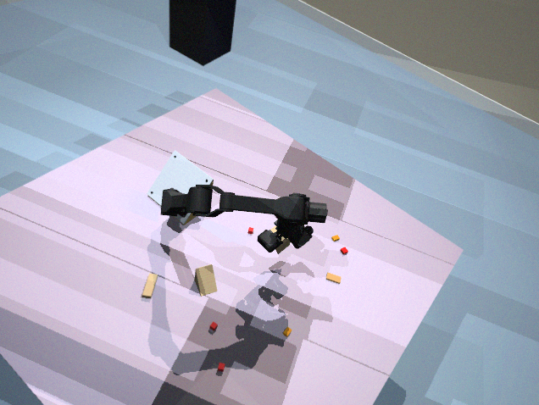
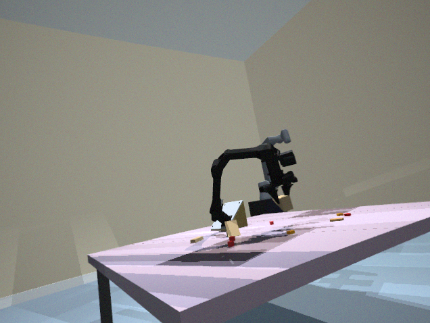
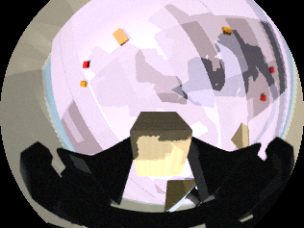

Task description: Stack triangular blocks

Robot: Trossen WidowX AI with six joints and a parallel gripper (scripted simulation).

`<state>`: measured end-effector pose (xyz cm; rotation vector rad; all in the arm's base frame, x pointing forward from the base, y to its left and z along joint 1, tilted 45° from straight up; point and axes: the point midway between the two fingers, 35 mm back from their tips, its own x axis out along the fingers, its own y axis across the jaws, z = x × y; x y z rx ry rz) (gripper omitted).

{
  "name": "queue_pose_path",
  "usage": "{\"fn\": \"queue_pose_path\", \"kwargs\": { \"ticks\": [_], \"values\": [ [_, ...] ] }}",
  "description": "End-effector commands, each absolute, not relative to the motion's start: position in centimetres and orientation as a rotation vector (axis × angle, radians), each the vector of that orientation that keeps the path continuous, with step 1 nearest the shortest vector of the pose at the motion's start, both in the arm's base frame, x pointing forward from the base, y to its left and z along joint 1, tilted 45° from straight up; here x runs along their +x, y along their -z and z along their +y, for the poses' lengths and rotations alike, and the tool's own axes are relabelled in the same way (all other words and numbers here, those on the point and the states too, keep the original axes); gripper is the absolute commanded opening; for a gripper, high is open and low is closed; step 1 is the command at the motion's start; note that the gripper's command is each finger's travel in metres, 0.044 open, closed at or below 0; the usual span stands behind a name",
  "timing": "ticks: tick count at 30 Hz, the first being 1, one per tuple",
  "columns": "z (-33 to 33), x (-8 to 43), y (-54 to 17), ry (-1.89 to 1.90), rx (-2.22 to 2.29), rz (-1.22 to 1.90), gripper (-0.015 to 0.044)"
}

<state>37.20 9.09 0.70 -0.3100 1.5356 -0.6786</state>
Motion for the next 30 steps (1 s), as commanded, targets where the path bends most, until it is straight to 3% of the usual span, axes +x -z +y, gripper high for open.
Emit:
{"fn": "queue_pose_path", "kwargs": {
  "ticks": [1,18,30],
  "values": [
    [9.3,37.3,-0.8,0.807,-0.258,1.458,0.0000],
    [9.7,37.5,-1.0,1.010,-0.157,1.289,0.0000],
    [7.1,37.8,-6.0,0.976,-0.155,1.276,0.0000]
  ]
}}
